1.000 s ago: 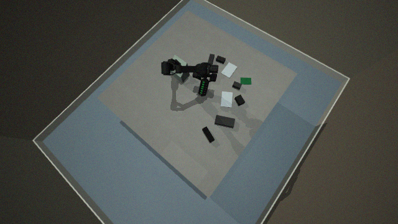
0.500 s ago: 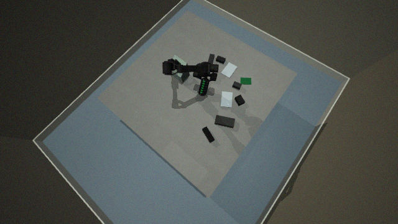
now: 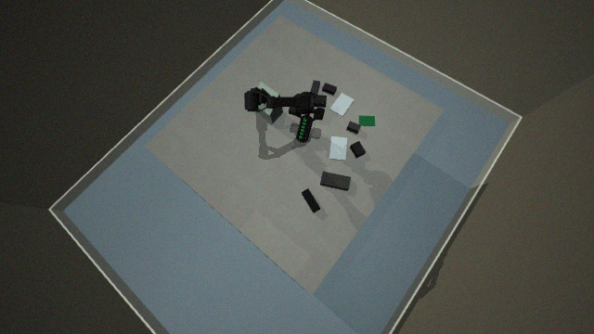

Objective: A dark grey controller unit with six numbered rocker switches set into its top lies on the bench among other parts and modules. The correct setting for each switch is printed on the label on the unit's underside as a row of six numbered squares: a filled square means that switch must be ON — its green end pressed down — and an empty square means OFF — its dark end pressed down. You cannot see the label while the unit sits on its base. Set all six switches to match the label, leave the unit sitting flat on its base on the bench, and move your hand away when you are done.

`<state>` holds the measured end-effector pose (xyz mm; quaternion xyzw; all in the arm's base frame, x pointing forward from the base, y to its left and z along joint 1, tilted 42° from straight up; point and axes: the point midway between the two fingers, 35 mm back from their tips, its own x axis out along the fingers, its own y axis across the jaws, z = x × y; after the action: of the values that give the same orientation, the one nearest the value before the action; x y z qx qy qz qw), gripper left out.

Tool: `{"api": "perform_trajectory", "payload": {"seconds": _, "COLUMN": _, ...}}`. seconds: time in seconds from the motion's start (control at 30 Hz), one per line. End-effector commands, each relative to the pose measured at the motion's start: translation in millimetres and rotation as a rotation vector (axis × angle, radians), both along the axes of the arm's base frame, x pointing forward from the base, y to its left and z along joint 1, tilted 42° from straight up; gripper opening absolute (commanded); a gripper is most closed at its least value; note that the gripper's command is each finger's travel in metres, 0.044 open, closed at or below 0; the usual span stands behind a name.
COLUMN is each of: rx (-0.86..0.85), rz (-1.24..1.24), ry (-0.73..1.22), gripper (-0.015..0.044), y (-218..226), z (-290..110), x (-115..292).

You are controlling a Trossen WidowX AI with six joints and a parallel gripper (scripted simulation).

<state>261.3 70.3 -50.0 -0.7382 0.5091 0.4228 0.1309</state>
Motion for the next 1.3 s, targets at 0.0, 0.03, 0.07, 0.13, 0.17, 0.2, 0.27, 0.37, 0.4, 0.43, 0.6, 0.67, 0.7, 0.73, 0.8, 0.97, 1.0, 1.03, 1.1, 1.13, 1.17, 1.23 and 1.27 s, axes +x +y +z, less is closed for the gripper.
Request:
{"api": "perform_trajectory", "payload": {"seconds": 0.0, "rx": -0.023, "rz": -0.016, "ry": 0.006, "gripper": 0.0338, "y": -9, "z": -6, "x": -2}}
{"api": "perform_trajectory", "payload": {"seconds": 0.03, "rx": -0.023, "rz": -0.016, "ry": 0.006, "gripper": 0.0338, "y": -9, "z": -6, "x": -3}}
{"api": "perform_trajectory", "payload": {"seconds": 0.07, "rx": -0.023, "rz": -0.016, "ry": 0.006, "gripper": 0.0338, "y": -9, "z": -7, "x": -3}}
{"api": "perform_trajectory", "payload": {"seconds": 0.13, "rx": -0.023, "rz": -0.016, "ry": 0.006, "gripper": 0.0338, "y": -9, "z": -8, "x": -3}}
{"api": "perform_trajectory", "payload": {"seconds": 0.17, "rx": -0.023, "rz": -0.016, "ry": 0.006, "gripper": 0.0338, "y": -9, "z": -9, "x": -3}}
{"api": "perform_trajectory", "payload": {"seconds": 0.2, "rx": -0.023, "rz": -0.016, "ry": 0.006, "gripper": 0.0338, "y": -9, "z": -10, "x": -4}}
{"api": "perform_trajectory", "payload": {"seconds": 0.27, "rx": -0.023, "rz": -0.016, "ry": 0.006, "gripper": 0.0338, "y": -10, "z": -11, "x": -4}}
{"api": "perform_trajectory", "payload": {"seconds": 0.37, "rx": -0.023, "rz": -0.016, "ry": 0.006, "gripper": 0.0338, "y": -10, "z": -14, "x": -4}}
{"api": "perform_trajectory", "payload": {"seconds": 0.4, "rx": -0.023, "rz": -0.016, "ry": 0.006, "gripper": 0.0338, "y": -10, "z": -14, "x": -5}}
{"api": "perform_trajectory", "payload": {"seconds": 0.43, "rx": -0.023, "rz": -0.016, "ry": 0.006, "gripper": 0.0338, "y": -10, "z": -15, "x": -5}}
{"api": "perform_trajectory", "payload": {"seconds": 0.6, "rx": -0.023, "rz": -0.016, "ry": 0.006, "gripper": 0.0338, "y": -11, "z": -19, "x": -6}}
{"api": "perform_trajectory", "payload": {"seconds": 0.67, "rx": -0.023, "rz": -0.016, "ry": 0.006, "gripper": 0.0338, "y": -11, "z": -20, "x": -6}}
{"api": "perform_trajectory", "payload": {"seconds": 0.7, "rx": -0.023, "rz": -0.016, "ry": 0.006, "gripper": 0.0338, "y": -11, "z": -21, "x": -6}}
{"api": "perform_trajectory", "payload": {"seconds": 0.73, "rx": -0.023, "rz": -0.016, "ry": 0.006, "gripper": 0.0338, "y": -11, "z": -22, "x": -6}}
{"api": "perform_trajectory", "payload": {"seconds": 0.8, "rx": -0.023, "rz": -0.016, "ry": 0.006, "gripper": 0.0338, "y": -11, "z": -23, "x": -7}}
{"api": "perform_trajectory", "payload": {"seconds": 0.97, "rx": -0.023, "rz": -0.016, "ry": 0.006, "gripper": 0.0338, "y": -12, "z": -27, "x": -7}}
{"api": "perform_trajectory", "payload": {"seconds": 1.0, "rx": -0.023, "rz": -0.016, "ry": 0.006, "gripper": 0.0338, "y": -12, "z": -28, "x": -7}}
{"api": "perform_trajectory", "payload": {"seconds": 1.03, "rx": -0.023, "rz": -0.016, "ry": 0.006, "gripper": 0.0338, "y": -12, "z": -29, "x": -8}}
{"api": "perform_trajectory", "payload": {"seconds": 1.1, "rx": -0.023, "rz": -0.016, "ry": 0.006, "gripper": 0.0338, "y": -13, "z": -30, "x": -8}}
{"api": "perform_trajectory", "payload": {"seconds": 1.13, "rx": -0.023, "rz": -0.016, "ry": 0.006, "gripper": 0.0338, "y": -13, "z": -31, "x": -8}}
{"api": "perform_trajectory", "payload": {"seconds": 1.17, "rx": -0.023, "rz": -0.016, "ry": 0.006, "gripper": 0.0338, "y": -13, "z": -32, "x": -8}}
{"api": "perform_trajectory", "payload": {"seconds": 1.23, "rx": -0.023, "rz": -0.016, "ry": 0.006, "gripper": 0.0338, "y": -14, "z": -33, "x": -8}}
{"api": "perform_trajectory", "payload": {"seconds": 1.27, "rx": -0.023, "rz": -0.016, "ry": 0.006, "gripper": 0.0338, "y": -14, "z": -34, "x": -8}}
